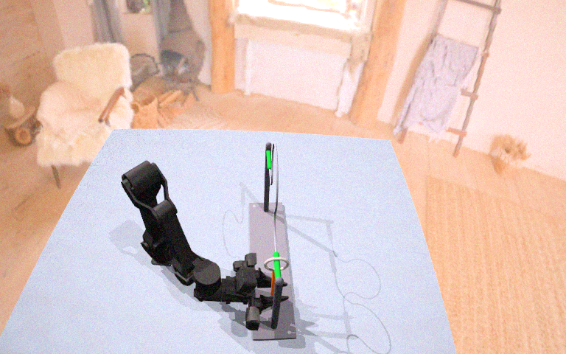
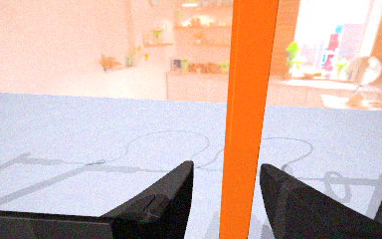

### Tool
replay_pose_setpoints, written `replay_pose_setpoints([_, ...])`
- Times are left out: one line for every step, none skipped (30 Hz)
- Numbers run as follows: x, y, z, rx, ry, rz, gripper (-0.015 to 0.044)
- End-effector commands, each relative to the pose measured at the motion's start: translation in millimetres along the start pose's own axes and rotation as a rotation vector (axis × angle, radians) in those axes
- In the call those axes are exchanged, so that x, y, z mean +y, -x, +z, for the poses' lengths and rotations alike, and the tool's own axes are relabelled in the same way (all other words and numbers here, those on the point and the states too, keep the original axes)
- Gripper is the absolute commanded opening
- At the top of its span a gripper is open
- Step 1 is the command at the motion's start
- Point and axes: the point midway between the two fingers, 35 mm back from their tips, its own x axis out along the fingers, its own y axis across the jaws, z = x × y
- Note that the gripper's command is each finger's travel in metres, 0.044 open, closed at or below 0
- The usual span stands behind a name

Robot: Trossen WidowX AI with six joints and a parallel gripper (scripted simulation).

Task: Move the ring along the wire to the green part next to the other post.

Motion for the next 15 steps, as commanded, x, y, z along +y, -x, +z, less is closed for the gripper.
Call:
replay_pose_setpoints([-0.7,-0.3,0.1,0.000,-0.006,-0.004,0.0160])
replay_pose_setpoints([-0.7,-0.3,0.1,0.000,-0.006,-0.004,0.0160])
replay_pose_setpoints([0.0,0.0,0.0,0.000,0.000,0.000,0.0134])
replay_pose_setpoints([0.0,0.0,0.0,0.000,0.000,0.000,0.0107])
replay_pose_setpoints([0.0,0.0,0.0,0.000,0.000,0.000,0.0081])
replay_pose_setpoints([0.0,0.0,0.0,0.000,0.000,0.000,0.0055])
replay_pose_setpoints([0.0,0.0,0.0,0.000,0.000,0.000,0.0029])
replay_pose_setpoints([0.0,0.0,0.0,0.000,0.000,0.000,0.0002])
replay_pose_setpoints([0.0,0.0,0.0,0.000,0.000,0.000,-0.0024])
replay_pose_setpoints([0.0,0.0,0.0,0.000,0.000,0.000,-0.0050])
replay_pose_setpoints([0.0,0.0,0.0,0.000,0.000,0.000,-0.0076])
replay_pose_setpoints([0.0,0.0,0.0,0.000,0.000,0.000,-0.0103])
replay_pose_setpoints([0.0,0.0,0.0,0.000,0.000,0.000,-0.0129])
replay_pose_setpoints([0.0,0.0,0.0,0.000,0.000,0.000,-0.0150])
replay_pose_setpoints([0.0,0.0,0.0,0.000,0.000,0.000,-0.0150])
